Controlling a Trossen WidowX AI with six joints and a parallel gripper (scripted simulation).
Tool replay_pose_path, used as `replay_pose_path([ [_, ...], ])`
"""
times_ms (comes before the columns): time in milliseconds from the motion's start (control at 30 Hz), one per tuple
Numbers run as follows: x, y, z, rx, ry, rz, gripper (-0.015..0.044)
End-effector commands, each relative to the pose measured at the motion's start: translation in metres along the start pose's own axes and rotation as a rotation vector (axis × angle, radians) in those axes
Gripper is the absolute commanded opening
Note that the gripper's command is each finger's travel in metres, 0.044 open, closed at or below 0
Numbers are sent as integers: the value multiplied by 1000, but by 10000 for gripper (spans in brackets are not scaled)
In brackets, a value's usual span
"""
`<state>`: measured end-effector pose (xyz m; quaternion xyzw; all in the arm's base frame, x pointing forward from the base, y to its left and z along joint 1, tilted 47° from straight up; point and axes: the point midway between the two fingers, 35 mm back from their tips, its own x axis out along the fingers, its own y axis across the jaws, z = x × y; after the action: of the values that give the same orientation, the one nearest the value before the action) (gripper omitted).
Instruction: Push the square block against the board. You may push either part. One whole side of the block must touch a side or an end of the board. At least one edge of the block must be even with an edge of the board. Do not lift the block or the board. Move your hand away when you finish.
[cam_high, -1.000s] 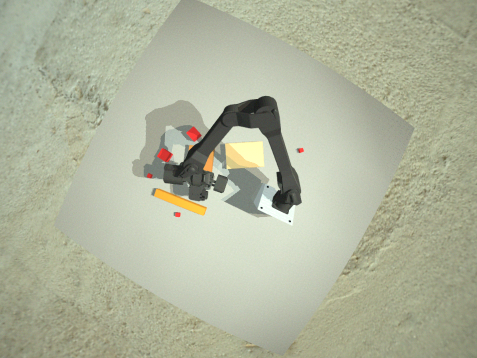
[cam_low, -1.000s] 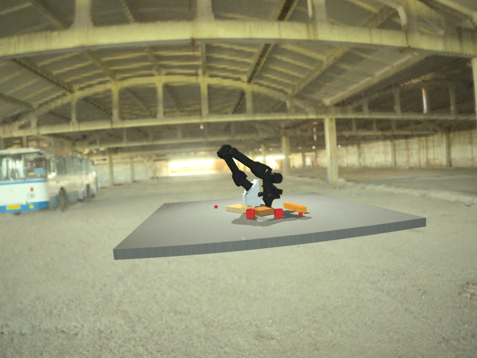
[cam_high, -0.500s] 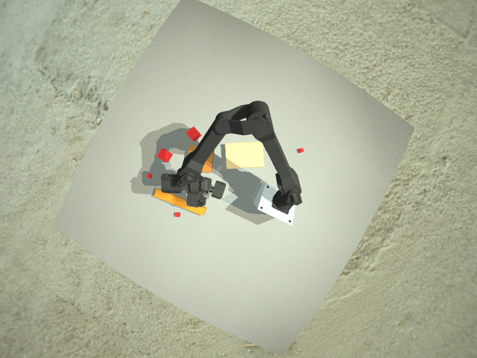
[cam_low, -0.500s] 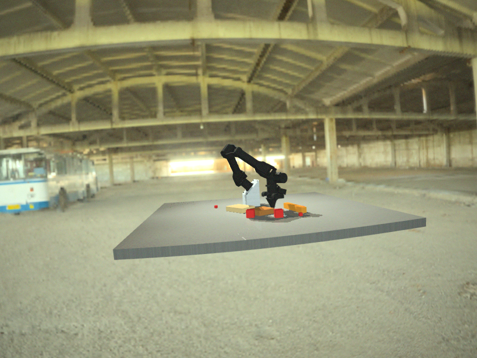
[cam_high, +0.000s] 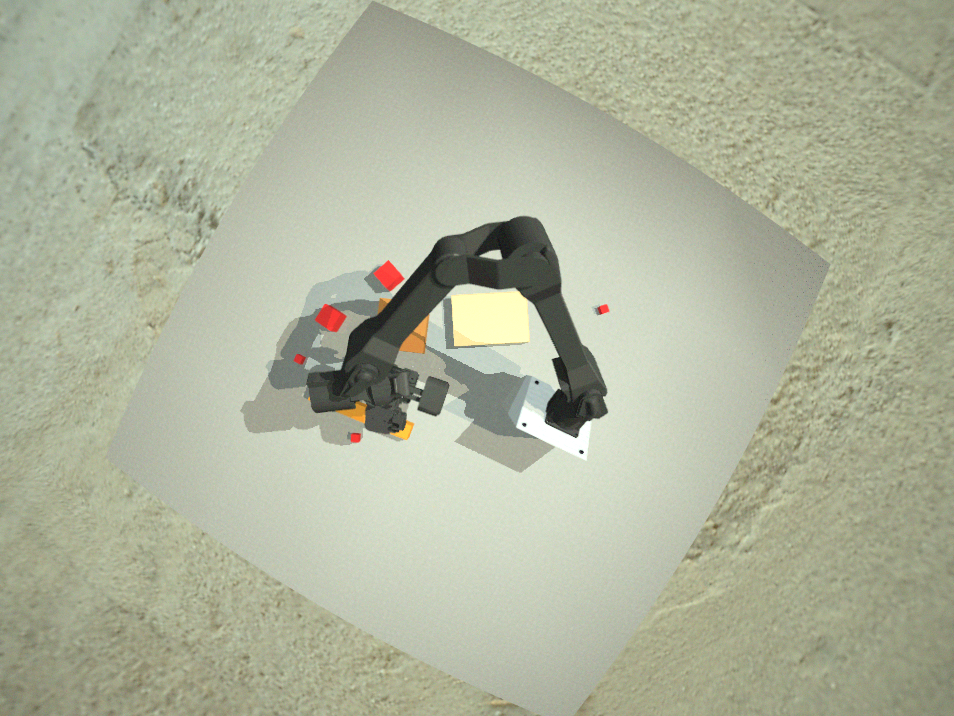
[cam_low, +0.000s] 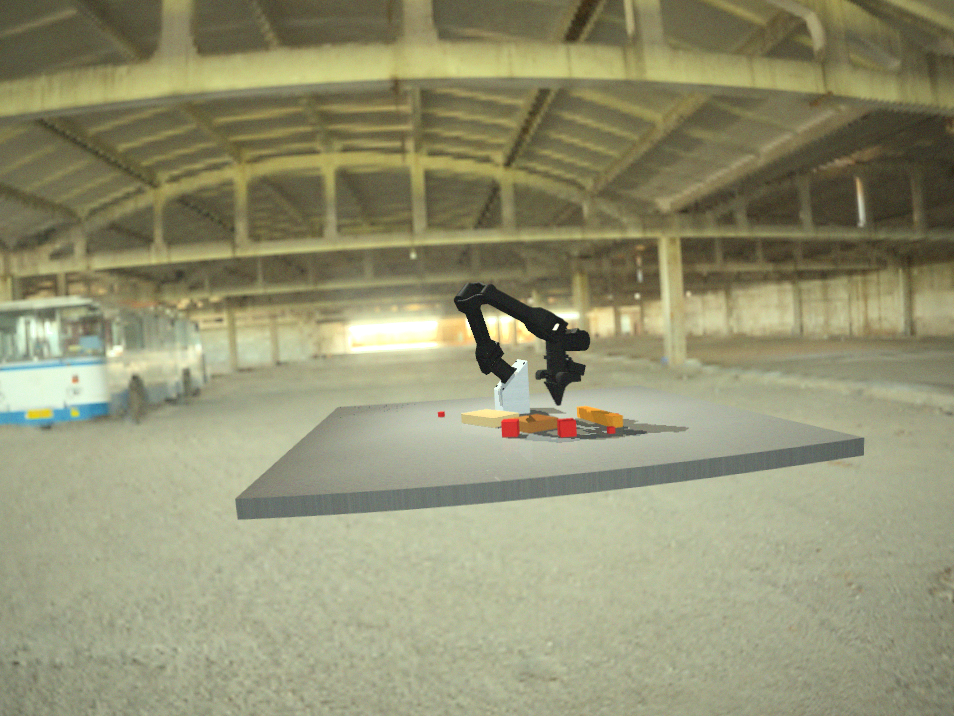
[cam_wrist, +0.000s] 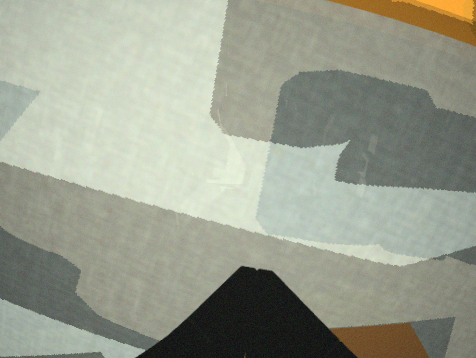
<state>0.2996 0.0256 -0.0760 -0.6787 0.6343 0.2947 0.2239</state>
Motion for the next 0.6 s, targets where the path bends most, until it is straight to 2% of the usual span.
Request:
replay_pose_path([
  [0, -12, 1, -1, 10, -4, 5, 0],
  [133, -12, -4, -2, 62, -6, 5, 0],
  [567, -12, -45, -15, 508, -10, 5, 0],
])
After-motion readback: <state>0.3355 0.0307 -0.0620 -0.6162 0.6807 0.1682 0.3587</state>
